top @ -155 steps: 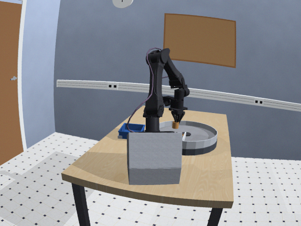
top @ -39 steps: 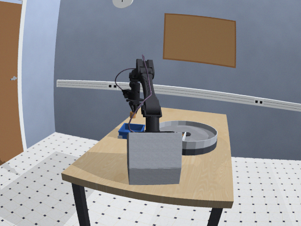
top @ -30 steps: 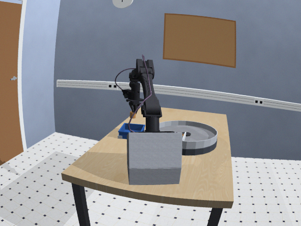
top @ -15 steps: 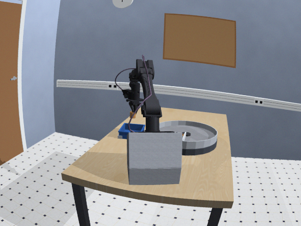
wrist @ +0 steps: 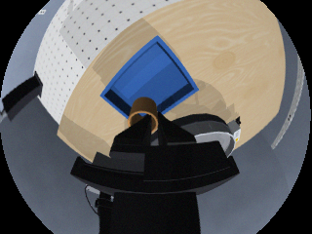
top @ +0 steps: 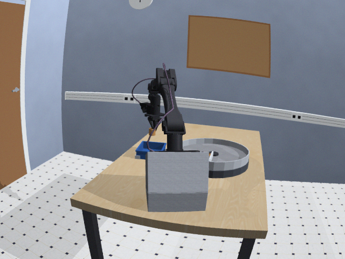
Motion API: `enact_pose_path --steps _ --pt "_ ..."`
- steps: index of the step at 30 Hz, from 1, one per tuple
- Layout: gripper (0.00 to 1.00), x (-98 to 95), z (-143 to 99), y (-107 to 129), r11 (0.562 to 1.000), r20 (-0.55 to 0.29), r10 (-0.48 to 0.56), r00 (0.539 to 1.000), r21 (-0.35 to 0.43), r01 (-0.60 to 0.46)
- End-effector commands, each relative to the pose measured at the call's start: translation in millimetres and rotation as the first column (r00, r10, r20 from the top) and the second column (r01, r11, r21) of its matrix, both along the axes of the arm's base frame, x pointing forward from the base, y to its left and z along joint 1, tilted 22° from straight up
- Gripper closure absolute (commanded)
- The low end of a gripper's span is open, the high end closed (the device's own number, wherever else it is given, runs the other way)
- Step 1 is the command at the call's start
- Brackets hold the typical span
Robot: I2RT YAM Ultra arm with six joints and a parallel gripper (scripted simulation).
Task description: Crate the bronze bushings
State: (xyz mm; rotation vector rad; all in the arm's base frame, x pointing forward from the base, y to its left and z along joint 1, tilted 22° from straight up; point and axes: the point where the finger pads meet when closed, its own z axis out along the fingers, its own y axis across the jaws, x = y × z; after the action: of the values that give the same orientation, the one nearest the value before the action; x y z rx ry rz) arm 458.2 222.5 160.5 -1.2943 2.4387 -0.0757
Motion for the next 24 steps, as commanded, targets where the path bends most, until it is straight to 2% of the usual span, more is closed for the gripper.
enact_pose_path --steps 1,24 --pt "1.00 -2.2 11.3 8.0 1.000 0.017 0.010 1.000 0.006 -0.010" --pt "1.00 -1.8 6.3 8.8 1.000 0.008 0.007 1.000 0.001 -0.007"
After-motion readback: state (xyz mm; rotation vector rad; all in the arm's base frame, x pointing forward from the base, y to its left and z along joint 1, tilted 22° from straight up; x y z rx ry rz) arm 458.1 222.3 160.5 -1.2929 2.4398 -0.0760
